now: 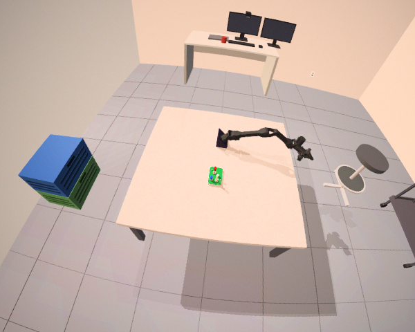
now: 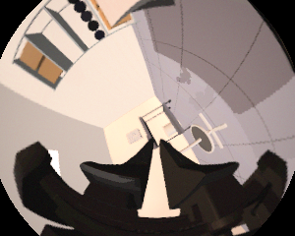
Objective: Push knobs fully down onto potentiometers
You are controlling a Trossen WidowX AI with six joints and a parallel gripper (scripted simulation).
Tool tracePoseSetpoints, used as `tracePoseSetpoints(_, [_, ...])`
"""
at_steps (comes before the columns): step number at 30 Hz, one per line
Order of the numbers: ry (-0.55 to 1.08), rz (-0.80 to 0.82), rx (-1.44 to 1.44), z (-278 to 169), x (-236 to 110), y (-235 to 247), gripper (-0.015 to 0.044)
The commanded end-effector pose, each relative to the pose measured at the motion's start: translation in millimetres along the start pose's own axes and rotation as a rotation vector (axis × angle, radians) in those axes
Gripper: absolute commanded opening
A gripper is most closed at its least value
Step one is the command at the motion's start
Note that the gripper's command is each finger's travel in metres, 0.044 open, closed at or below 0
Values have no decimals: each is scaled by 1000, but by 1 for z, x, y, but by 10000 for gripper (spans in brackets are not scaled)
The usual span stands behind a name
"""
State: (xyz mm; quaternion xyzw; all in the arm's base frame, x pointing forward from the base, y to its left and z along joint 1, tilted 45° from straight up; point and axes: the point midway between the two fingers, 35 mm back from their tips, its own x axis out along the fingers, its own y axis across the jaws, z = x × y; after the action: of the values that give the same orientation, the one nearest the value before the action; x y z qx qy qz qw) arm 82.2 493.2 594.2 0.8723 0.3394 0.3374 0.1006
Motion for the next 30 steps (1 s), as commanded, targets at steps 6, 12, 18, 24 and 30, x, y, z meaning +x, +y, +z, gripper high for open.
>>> tracePoseSetpoints(6, [-51, -29, -242, 40, 16, 20, 0])
tracePoseSetpoints(12, [-123, -66, -430, 86, 29, 36, 0])
tracePoseSetpoints(18, [-168, -87, -590, 112, 34, 59, 0])
tracePoseSetpoints(24, [-211, -118, -741, 137, 37, 78, 0])
tracePoseSetpoints(30, [-283, -198, -903, 184, 39, 90, 0])
